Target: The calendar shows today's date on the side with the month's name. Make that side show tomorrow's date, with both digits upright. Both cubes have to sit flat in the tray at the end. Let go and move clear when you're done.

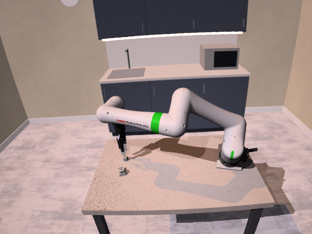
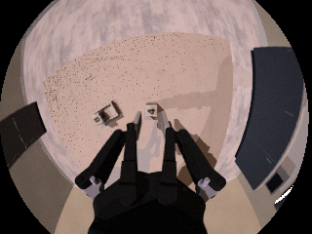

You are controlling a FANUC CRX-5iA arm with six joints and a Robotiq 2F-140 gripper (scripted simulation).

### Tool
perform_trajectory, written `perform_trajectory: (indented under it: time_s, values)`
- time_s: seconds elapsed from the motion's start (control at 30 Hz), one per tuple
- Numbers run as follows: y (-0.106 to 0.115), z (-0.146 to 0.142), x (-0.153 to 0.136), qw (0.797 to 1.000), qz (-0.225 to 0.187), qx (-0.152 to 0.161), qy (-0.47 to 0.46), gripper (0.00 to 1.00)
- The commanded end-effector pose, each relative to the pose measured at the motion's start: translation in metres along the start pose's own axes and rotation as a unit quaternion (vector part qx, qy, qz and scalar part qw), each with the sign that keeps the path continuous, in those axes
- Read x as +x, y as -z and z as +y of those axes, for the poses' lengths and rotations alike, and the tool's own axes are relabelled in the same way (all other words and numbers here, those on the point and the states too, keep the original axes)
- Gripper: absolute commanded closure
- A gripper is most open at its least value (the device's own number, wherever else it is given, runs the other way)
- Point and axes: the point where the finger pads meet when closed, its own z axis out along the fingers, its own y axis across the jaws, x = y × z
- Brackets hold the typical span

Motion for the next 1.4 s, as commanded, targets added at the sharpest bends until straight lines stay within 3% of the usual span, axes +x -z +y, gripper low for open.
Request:
perform_trajectory:
  time_s: [0.0, 0.2, 0.4, 0.43, 1.2, 1.37]
  values:
    - [0.013, 0.0, 0.0, 1.0, 0.0, 0.0, 0.0, 0.65]
    - [0.033, 0.0, 0.0, 1.0, 0.0, 0.0, 0.0, 0.65]
    - [0.037, 0.0, 0.0, 1.0, 0.0, 0.0, 0.0, 0.65]
    - [0.037, 0.0, 0.0, 1.0, 0.0, 0.0, 0.0, 0.0]
    - [0.037, 0.0, 0.0, 1.0, 0.0, 0.0, -0.003, 0.0]
    - [0.036, 0.0, 0.0, 0.997, 0.0, 0.0, -0.081, 0.0]
